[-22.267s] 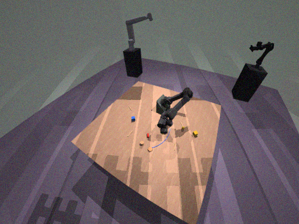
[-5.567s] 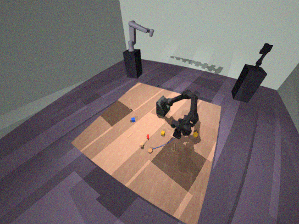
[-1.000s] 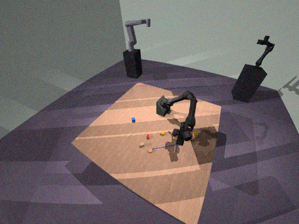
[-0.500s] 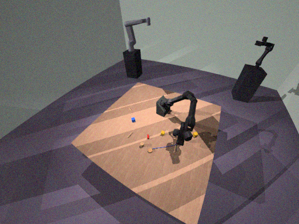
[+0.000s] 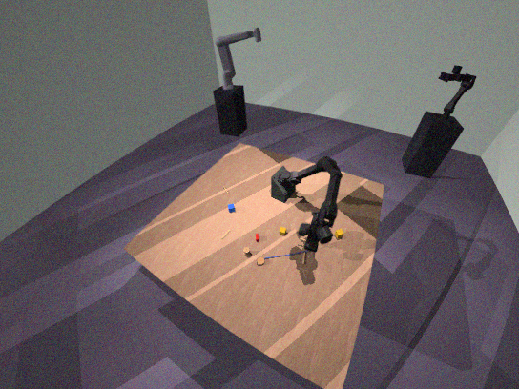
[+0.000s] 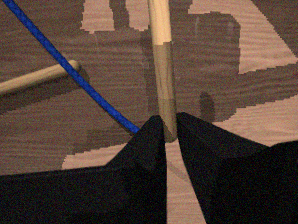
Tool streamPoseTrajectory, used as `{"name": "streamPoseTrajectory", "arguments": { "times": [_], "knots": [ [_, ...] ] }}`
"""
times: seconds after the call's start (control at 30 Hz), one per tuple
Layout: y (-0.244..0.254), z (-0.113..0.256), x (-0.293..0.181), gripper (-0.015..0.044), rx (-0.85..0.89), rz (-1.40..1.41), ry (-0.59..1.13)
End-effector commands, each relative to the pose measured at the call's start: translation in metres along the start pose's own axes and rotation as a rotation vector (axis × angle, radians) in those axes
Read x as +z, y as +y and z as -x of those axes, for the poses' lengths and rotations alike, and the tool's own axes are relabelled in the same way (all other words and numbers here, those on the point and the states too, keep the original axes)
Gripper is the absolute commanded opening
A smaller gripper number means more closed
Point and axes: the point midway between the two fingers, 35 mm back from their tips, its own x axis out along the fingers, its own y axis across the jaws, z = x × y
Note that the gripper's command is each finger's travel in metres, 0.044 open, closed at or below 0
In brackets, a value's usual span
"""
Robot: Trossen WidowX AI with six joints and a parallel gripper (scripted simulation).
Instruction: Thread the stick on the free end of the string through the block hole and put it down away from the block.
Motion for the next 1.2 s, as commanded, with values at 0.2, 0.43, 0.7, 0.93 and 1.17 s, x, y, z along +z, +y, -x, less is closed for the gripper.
{"name": "streamPoseTrajectory", "arguments": {
  "times": [0.2, 0.43, 0.7, 0.93, 1.17],
  "knots": [
    [-0.01, -0.007, 0.005, 0.0, 0.002, -0.004, -0.002],
    [-0.016, -0.013, 0.009, 0.0, 0.002, -0.004, -0.002],
    [-0.024, -0.019, 0.013, 0.0, 0.002, -0.004, -0.001],
    [-0.029, -0.023, 0.016, 0.0, 0.002, -0.004, 0.0],
    [-0.029, -0.024, 0.021, 0.0, 0.001, -0.004, -0.001]
  ]
}}
